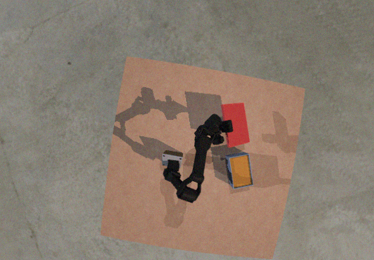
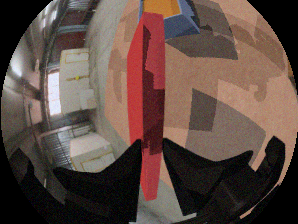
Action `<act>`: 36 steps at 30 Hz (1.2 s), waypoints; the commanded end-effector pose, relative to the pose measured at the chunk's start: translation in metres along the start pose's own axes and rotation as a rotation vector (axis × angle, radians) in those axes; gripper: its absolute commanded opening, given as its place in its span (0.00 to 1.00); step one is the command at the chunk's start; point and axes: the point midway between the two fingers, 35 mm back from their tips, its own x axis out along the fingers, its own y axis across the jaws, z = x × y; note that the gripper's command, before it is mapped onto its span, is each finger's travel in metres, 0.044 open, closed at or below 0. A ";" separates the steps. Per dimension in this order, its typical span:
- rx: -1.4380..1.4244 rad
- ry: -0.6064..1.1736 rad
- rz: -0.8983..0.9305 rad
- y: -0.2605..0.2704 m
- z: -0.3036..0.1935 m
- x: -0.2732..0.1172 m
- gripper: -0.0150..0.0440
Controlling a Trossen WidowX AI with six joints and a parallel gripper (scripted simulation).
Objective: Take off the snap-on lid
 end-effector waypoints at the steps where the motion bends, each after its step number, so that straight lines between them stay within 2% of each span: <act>1: -0.004 -0.006 0.003 -0.003 0.001 0.002 0.25; 36: -0.005 -0.006 0.003 -0.024 0.002 0.020 0.25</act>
